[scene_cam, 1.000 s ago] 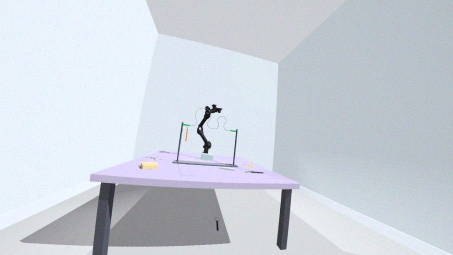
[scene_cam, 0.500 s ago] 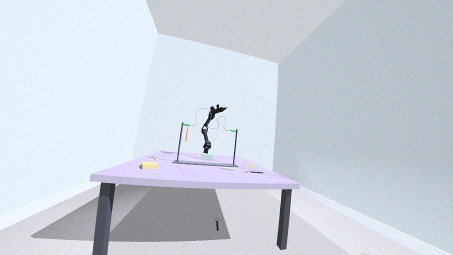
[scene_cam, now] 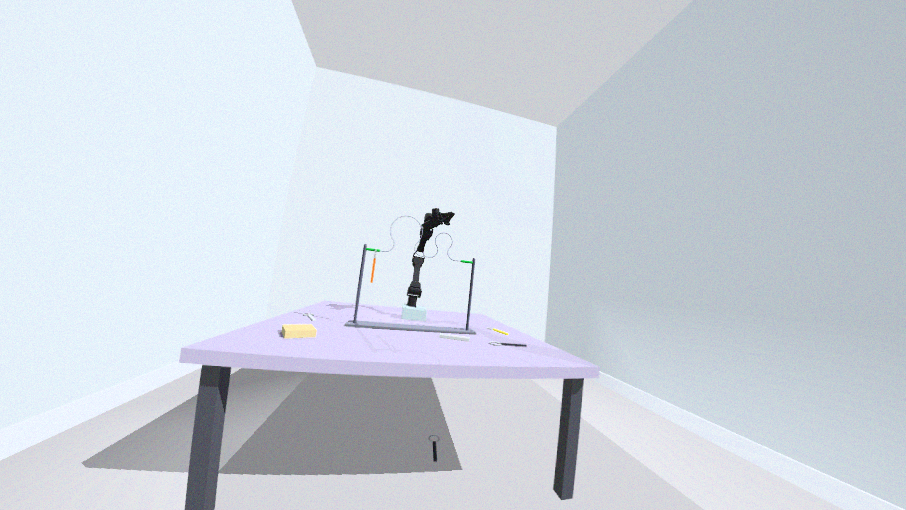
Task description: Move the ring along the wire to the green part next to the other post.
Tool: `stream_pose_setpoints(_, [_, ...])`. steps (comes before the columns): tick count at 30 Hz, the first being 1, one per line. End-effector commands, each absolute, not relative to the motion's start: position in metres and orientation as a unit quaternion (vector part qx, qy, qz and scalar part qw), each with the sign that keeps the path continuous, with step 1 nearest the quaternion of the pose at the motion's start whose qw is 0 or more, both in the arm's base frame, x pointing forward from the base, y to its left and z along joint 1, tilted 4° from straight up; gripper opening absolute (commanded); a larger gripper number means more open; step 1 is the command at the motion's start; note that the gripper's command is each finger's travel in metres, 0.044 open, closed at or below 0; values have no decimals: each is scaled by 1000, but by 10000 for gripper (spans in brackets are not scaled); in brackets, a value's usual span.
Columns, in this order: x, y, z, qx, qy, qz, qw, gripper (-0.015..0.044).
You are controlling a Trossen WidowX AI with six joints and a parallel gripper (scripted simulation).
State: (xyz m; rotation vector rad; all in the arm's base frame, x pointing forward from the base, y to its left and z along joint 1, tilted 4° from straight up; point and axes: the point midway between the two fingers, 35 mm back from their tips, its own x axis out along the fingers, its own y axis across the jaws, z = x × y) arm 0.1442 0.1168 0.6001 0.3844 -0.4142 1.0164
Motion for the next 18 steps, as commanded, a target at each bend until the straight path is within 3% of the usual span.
stream_pose_setpoints(1, [184, 95, 589, 154, -212, 408, 875, 160])
stream_pose_setpoints(18, [280, -37, 538, 41, -233, 127, 963, 160])
